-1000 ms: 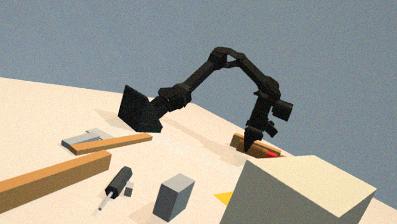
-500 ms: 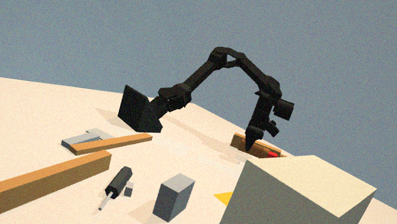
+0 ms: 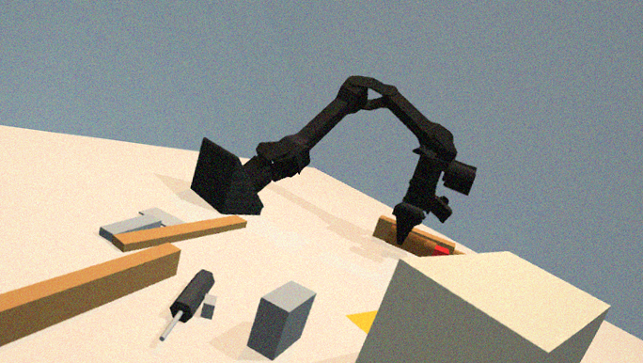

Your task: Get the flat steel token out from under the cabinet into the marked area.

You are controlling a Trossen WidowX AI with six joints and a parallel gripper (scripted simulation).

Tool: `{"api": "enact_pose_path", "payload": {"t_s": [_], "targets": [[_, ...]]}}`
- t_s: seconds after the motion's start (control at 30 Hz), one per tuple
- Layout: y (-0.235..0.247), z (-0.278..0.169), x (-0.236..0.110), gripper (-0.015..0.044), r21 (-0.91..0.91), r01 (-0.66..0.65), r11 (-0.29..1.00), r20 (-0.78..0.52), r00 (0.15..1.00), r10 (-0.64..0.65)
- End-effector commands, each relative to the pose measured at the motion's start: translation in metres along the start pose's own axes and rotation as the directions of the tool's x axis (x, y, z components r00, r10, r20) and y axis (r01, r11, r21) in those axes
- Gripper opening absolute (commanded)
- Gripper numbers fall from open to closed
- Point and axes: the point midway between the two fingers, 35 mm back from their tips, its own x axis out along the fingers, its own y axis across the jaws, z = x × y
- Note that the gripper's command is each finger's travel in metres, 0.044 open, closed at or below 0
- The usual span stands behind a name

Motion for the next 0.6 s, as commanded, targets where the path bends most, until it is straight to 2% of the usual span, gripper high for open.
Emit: {"api": "enact_pose_path", "payload": {"t_s": [0.0, 0.57], "targets": [[0.0005, 0.0015, -0.0013, 0.0000, 0.024, -0.002, 1.000, 0.007, 1.000, 0.002], [0.0004, 0.0014, -0.0013, 0.0000, 0.158, -0.003, 0.987, 0.007, 1.000, 0.002]]}}
